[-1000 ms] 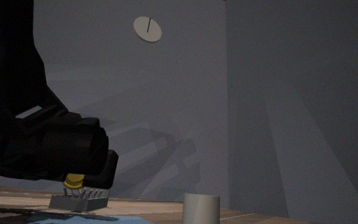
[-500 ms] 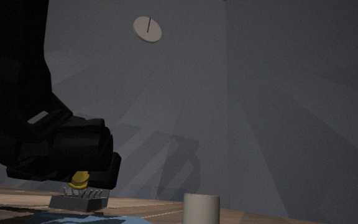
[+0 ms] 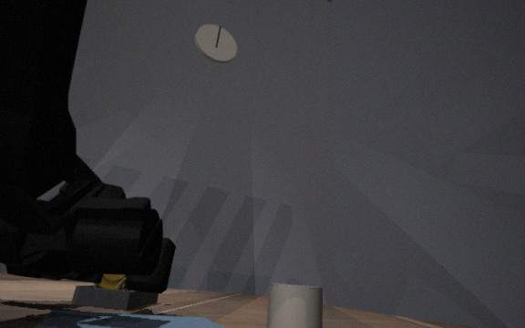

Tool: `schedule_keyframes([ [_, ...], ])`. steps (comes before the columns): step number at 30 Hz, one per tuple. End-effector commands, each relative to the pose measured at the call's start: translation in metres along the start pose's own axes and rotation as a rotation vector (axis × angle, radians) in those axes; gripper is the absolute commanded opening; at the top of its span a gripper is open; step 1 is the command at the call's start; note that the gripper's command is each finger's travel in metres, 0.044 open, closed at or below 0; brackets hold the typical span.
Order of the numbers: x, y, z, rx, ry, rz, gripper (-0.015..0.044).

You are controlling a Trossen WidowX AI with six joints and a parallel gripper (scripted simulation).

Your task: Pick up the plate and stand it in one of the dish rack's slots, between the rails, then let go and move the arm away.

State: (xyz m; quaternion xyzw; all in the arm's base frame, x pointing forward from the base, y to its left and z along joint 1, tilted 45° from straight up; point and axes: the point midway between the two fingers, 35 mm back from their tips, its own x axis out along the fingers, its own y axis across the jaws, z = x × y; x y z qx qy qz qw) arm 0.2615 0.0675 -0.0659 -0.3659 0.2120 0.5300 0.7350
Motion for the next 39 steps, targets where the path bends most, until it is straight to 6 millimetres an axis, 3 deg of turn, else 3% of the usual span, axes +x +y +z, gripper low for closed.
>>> schedule_keyframes([
  [1, 0.0, 0.0, 0.001, 0.001, 0.0, -0.001, 0.0],
  [7, 0.0, 0.0, 0.001, 0.001, 0.0, -0.001, 0.0],
  [22, 0.0, 0.0, 0.001, -0.003, -0.001, -0.001, 0.0394],
  [31, 0.0, -0.001, 0.003, -0.004, 0.0, -0.001, 0.04],
  [33, -0.001, -0.004, 0.017, -0.006, 0.004, 0.003, 0.04],
  [39, -0.006, -0.006, 0.089, -0.011, -0.001, 0.003, 0.04],
])
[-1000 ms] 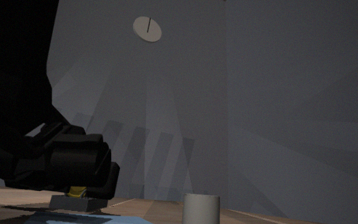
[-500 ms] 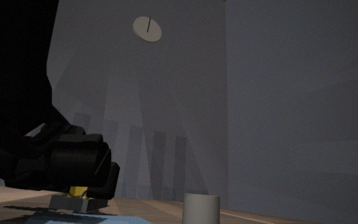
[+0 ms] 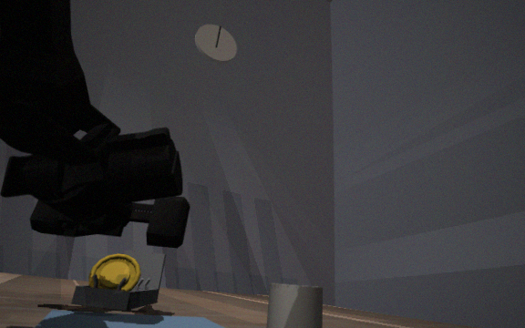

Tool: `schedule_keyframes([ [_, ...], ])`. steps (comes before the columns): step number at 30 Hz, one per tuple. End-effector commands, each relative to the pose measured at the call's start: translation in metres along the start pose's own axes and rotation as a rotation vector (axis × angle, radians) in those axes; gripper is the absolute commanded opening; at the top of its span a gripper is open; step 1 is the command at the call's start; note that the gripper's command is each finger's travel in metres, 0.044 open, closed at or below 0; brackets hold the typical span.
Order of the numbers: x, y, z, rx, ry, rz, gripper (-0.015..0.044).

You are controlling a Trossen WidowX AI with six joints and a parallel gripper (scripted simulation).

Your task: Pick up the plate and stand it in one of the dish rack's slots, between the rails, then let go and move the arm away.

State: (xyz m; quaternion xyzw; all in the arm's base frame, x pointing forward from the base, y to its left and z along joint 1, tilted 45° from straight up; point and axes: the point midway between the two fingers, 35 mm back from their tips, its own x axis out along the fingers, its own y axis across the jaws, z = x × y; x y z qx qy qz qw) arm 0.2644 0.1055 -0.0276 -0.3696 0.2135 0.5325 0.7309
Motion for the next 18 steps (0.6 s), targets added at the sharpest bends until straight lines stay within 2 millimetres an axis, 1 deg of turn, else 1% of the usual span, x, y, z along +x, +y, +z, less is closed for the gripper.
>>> schedule_keyframes([
  [1, -0.007, 0.003, 0.047, -0.002, -0.013, -0.007, 0.04],
  [3, -0.007, -0.001, 0.063, 0.0, -0.021, -0.01, 0.04],
  [4, -0.007, -0.001, 0.065, 0.0, -0.023, -0.011, 0.04],
  [10, -0.006, -0.001, 0.065, 0.018, -0.01, -0.004, 0.04],
  [18, -0.001, 0.006, 0.064, 0.21, 0.159, 0.056, 0.04],
])
